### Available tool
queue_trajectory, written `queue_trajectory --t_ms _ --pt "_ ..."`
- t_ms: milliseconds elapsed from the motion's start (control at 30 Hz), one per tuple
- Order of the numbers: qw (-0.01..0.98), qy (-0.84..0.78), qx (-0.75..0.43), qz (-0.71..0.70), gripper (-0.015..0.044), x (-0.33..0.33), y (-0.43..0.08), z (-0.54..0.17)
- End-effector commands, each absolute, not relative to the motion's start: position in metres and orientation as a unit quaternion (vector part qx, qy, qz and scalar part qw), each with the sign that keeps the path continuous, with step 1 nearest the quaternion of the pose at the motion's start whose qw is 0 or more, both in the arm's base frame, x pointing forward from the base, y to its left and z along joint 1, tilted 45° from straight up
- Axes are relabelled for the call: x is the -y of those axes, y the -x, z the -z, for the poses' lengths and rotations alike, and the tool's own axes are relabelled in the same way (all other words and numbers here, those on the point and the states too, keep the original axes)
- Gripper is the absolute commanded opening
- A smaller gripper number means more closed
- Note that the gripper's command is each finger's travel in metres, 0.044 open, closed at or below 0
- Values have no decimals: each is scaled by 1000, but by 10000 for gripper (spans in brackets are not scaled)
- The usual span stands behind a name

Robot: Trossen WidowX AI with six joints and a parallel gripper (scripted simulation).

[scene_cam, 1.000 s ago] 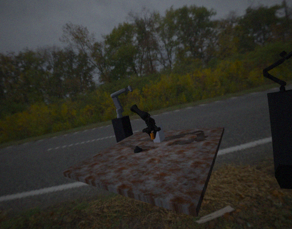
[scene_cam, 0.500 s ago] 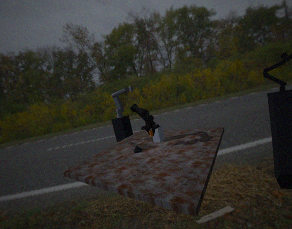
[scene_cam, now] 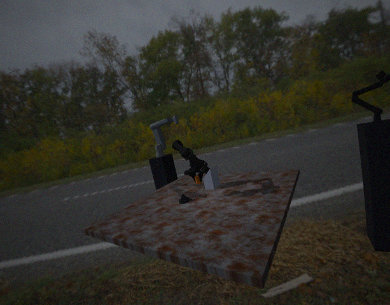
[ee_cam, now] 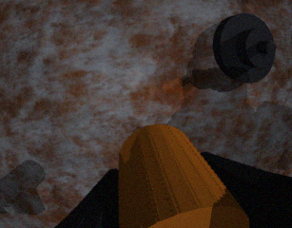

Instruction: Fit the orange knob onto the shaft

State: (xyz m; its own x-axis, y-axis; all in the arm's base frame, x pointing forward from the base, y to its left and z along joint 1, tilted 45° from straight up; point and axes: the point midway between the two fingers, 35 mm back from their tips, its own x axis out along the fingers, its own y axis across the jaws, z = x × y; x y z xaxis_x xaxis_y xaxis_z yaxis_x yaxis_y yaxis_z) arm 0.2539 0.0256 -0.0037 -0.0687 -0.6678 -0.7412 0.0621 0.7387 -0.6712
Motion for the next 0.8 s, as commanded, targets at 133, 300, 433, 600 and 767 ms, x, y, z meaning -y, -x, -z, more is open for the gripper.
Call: queue_trajectory --t_ms 133,300,433,600,767 --pt "651 224 -669 279 0 -8 -268 -7" --pt "652 224 -669 279 0 3 -274 -12" --pt "653 224 -668 279 0 13 -278 -17" --pt "653 224 -667 280 0 26 -283 -23" --pt "652 226 -666 282 0 39 -287 -29"
